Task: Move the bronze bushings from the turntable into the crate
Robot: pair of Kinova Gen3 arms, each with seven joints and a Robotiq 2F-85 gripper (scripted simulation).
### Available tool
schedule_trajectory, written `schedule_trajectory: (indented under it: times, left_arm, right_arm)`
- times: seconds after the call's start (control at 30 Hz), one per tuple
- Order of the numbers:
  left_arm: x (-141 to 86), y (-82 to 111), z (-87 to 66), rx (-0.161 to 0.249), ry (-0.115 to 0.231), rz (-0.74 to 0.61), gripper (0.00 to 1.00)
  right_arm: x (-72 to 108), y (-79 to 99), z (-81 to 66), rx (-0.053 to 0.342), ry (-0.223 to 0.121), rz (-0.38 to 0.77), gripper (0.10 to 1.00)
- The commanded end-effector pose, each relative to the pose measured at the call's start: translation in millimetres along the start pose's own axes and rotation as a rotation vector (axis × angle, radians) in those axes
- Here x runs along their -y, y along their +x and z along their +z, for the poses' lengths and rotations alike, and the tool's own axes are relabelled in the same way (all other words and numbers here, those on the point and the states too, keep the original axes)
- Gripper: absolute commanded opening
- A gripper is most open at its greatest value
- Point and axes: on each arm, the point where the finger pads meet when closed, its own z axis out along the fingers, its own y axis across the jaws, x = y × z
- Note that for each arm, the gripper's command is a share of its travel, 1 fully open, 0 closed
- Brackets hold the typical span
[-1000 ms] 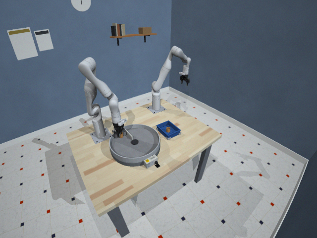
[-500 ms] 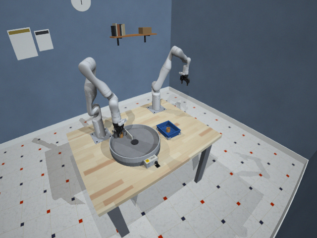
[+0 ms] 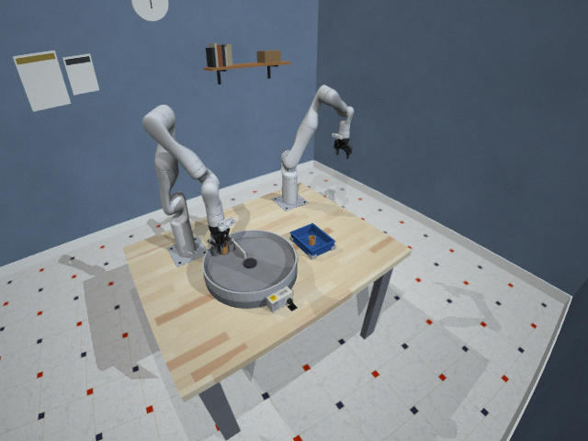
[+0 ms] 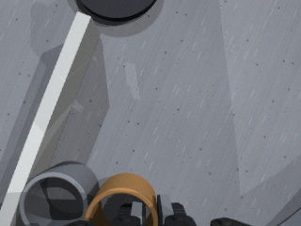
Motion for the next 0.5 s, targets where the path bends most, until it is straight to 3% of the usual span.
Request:
schedule_trajectory:
  times: [0.0, 0.47]
  left_arm:
    - [0, -0.3, -0.6, 0.002, 0.0, 0.0, 1.0]
    - [0, -0.3, -0.6, 0.002, 0.0, 0.0, 1.0]
  right_arm:
    - [0.3, 0.3, -7.5, 0.0, 0.002, 0.0, 0.099]
    - [0.2, 0.3, -42.8, 0.0, 0.002, 0.0, 0.099]
